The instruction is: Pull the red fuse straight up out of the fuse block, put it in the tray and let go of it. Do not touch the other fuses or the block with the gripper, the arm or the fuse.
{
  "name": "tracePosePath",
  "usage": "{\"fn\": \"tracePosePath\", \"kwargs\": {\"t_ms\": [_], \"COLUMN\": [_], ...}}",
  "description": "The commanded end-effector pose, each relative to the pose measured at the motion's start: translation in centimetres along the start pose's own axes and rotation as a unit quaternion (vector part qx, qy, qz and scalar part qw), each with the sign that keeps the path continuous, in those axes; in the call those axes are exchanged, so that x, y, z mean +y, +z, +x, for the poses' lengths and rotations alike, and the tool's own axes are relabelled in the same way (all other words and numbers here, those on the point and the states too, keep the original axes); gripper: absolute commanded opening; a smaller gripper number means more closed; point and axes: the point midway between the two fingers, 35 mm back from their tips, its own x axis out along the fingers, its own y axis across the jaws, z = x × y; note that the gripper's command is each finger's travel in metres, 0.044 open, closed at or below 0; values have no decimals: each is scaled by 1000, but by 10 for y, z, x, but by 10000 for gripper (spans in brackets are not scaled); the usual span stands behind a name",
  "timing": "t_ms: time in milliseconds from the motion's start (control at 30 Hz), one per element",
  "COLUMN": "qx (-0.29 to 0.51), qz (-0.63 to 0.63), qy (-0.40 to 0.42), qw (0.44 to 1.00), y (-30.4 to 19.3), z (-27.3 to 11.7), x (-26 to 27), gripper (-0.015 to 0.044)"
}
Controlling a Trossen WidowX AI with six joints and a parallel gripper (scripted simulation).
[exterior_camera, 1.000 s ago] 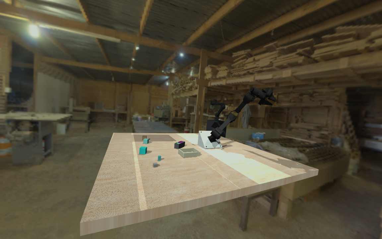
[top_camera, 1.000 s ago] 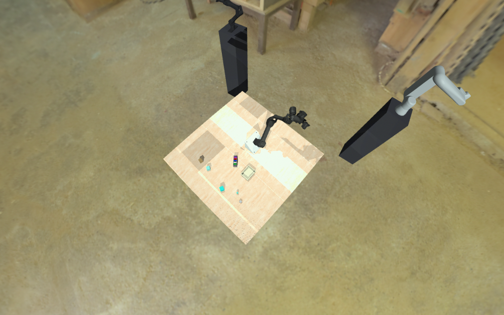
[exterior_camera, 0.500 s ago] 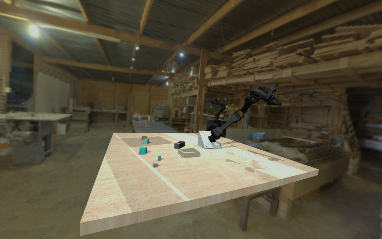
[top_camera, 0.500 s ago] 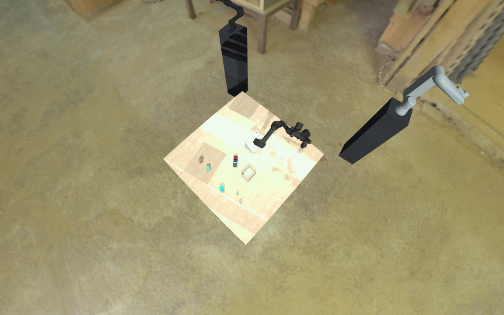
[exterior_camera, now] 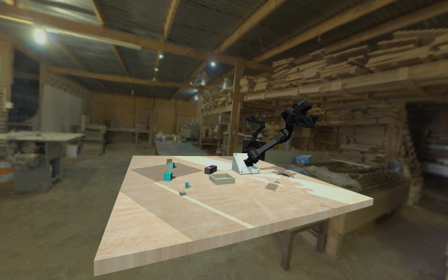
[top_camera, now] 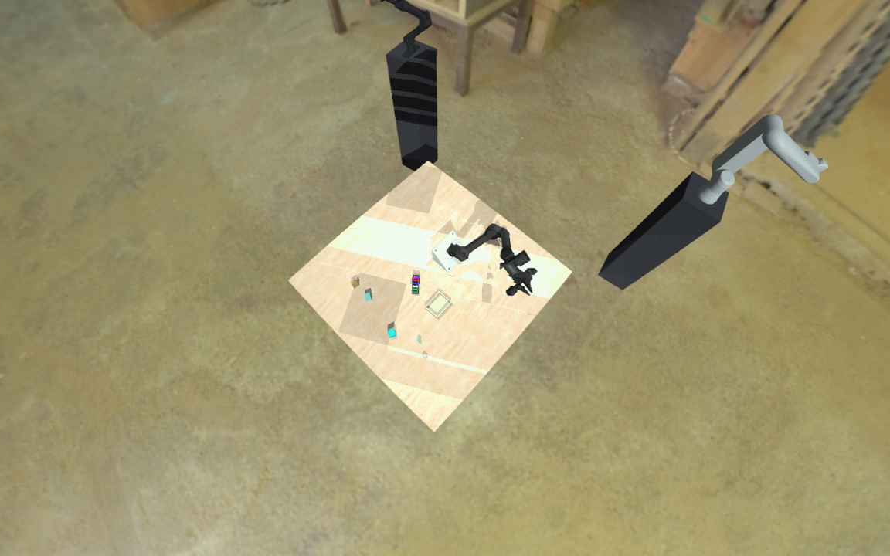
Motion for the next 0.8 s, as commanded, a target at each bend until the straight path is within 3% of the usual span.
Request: {"fn": "tracePosePath", "kwargs": {"t_ms": [0, 367, 500, 767], "qx": [3, 38, 47, 85], "qz": [39, 150, 172, 293], "qy": [-61, -243, -284, -391], "qw": [997, 958, 942, 868], "y": [-13, -67, -82, -155], "z": [7, -17, -31, -90], "x": [-62, -224, -257, -344], "gripper": [73, 73, 73, 73]}}
